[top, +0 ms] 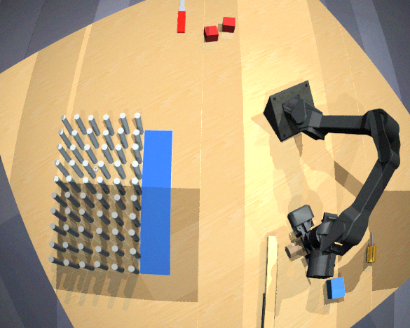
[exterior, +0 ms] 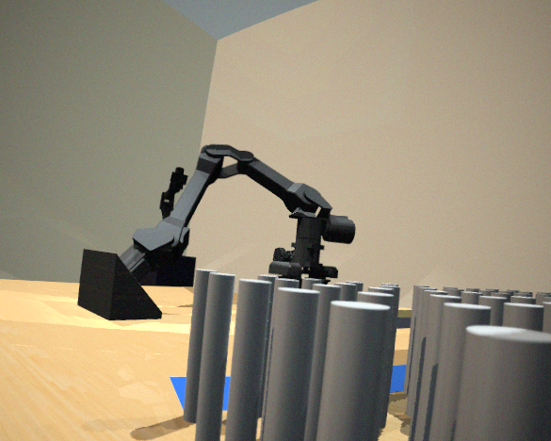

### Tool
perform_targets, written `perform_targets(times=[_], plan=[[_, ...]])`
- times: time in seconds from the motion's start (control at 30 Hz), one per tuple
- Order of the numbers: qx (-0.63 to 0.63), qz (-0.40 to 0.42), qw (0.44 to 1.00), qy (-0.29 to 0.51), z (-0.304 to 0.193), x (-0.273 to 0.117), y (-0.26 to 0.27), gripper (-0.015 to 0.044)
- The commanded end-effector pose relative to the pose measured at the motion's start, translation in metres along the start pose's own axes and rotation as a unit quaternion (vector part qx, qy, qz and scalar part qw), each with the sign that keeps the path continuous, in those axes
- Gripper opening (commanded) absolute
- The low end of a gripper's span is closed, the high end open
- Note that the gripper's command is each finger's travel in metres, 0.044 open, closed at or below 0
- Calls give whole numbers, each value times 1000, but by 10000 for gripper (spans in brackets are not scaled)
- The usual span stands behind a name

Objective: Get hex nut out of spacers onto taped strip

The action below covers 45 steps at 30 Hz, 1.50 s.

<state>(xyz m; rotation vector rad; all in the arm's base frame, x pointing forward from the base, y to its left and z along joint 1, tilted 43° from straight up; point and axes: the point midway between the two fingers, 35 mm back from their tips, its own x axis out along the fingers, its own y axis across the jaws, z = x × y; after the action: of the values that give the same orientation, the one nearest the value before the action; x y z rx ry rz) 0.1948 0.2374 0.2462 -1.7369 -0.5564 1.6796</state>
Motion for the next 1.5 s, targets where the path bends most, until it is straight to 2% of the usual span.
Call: perform_targets(times=[0.0, 0.37, 0.47, 0.77, 0.93, 0.97, 1.13, 1.47], plan=[[4, 2, 1000, 1, 0, 7, 2, 280], [4, 1, 1000, 1, 2, 22, 2, 280], [4, 1, 1000, 1, 2, 22, 2, 201], [4, 1, 1000, 1, 2, 22, 2, 141], [3, 2, 1000, 0, 0, -1, 2, 10], [2, 2, 1000, 0, 0, -8, 2, 0], [1, 2, 1000, -1, 2, -37, 2, 0], [-2, 6, 1000, 2, 20, -35, -7, 0]])
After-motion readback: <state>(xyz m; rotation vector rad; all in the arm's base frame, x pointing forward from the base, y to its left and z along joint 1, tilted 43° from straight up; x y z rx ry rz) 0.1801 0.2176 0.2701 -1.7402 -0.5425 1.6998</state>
